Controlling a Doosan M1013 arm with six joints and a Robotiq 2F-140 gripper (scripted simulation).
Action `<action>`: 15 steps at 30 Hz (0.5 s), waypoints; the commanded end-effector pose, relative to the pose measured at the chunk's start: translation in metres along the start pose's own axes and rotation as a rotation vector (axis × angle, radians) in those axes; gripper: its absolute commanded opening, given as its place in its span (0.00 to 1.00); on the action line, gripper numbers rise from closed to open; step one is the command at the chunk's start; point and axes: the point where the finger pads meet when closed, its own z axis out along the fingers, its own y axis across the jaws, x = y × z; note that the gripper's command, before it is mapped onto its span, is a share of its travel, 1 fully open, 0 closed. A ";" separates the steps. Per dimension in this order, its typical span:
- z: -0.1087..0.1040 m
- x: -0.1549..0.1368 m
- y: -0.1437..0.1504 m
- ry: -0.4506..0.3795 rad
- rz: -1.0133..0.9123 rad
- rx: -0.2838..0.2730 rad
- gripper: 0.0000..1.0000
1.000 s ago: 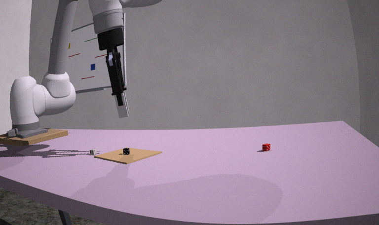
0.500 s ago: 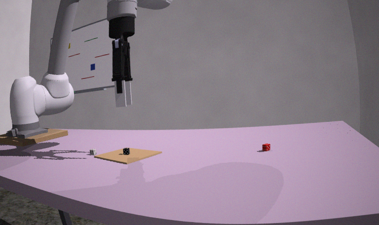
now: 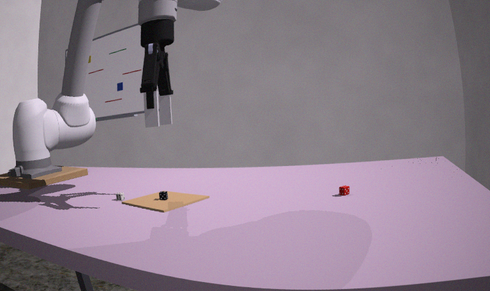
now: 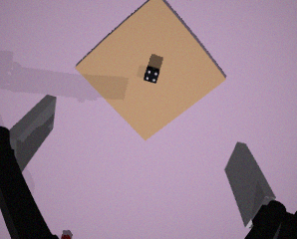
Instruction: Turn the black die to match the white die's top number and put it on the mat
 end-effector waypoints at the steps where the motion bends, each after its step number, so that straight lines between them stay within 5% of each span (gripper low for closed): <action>1: -0.005 0.000 0.000 0.000 0.000 0.000 1.00; 15: -0.029 0.000 0.000 0.000 0.000 0.000 1.00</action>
